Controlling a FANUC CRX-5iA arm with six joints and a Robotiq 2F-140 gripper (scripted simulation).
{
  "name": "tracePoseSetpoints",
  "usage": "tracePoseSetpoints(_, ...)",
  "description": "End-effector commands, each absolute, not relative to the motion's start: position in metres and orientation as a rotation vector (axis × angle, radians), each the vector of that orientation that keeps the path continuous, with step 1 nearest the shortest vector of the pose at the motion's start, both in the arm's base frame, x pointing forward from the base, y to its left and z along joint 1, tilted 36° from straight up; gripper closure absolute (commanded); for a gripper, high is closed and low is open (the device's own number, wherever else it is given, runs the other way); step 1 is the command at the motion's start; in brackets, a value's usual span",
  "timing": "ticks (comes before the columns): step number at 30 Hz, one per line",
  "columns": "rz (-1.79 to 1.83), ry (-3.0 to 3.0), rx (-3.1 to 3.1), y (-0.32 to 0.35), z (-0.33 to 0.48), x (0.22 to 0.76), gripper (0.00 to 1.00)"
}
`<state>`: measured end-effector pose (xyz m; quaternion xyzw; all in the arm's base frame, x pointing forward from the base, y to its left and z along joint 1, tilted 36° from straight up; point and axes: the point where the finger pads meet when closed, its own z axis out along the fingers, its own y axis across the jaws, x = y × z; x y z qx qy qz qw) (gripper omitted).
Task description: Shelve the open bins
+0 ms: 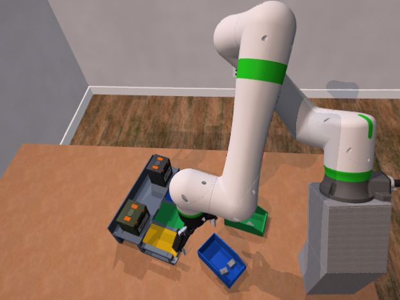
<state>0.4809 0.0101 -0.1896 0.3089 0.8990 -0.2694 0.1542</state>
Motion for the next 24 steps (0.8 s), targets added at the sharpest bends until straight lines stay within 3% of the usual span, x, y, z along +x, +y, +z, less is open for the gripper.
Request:
tracePoseSetpoints(1,-0.776,2.585,0.863,0.022,-0.21,0.463,0.0)
tracePoseSetpoints(16,-0.79,2.603,0.828,0.036,-0.241,0.43,0.0)
tracePoseSetpoints(17,-0.789,2.603,0.828,0.036,-0.241,0.43,1.0)
tracePoseSetpoints(24,-0.789,2.603,0.828,0.036,-0.241,0.43,1.0)
